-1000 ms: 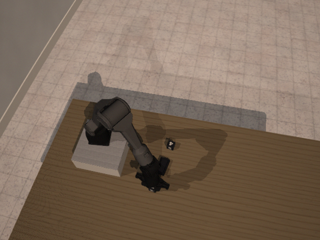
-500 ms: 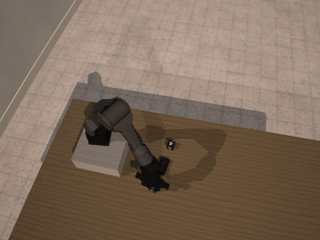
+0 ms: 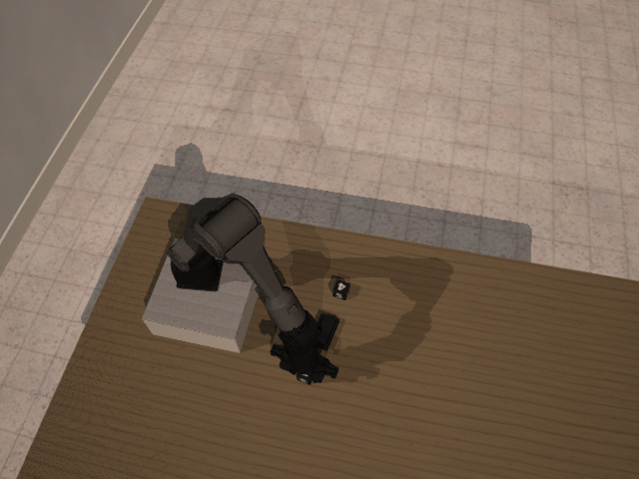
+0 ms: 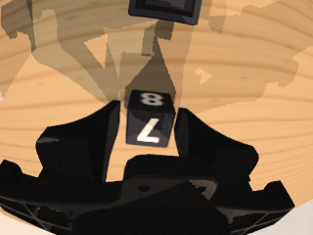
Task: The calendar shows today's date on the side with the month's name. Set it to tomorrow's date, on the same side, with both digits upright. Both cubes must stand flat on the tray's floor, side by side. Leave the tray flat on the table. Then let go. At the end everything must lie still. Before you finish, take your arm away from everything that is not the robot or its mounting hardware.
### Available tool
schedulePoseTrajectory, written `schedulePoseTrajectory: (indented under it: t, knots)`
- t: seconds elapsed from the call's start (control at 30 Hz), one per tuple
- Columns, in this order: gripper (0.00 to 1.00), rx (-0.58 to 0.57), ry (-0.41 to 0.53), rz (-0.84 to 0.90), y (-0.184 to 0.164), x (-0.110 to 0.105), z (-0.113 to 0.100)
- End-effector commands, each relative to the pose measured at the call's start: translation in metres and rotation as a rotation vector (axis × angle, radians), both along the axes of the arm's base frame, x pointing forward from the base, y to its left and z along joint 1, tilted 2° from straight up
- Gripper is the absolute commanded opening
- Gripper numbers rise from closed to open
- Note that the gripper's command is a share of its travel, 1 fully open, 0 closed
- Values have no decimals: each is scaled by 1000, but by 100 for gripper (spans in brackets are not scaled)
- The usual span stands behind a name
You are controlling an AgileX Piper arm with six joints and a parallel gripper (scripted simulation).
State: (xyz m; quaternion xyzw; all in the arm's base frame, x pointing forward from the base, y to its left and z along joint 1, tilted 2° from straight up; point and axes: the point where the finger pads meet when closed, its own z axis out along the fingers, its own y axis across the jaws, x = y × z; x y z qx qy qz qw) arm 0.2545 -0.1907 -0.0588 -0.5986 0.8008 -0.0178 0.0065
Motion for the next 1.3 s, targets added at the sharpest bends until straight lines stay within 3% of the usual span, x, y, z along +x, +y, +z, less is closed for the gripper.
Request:
schedulePoseTrajectory:
  t: [0.0, 0.23, 0.53, 0.97, 1.27]
  knots:
    - [64, 2, 2, -1, 0, -1, -1]
    - [64, 2, 1, -1, 0, -1, -1]
    - [64, -2, -3, -1, -1, 0, 16]
    - [64, -2, -3, -1, 1, -2, 81]
    - [64, -1, -1, -1, 1, -3, 90]
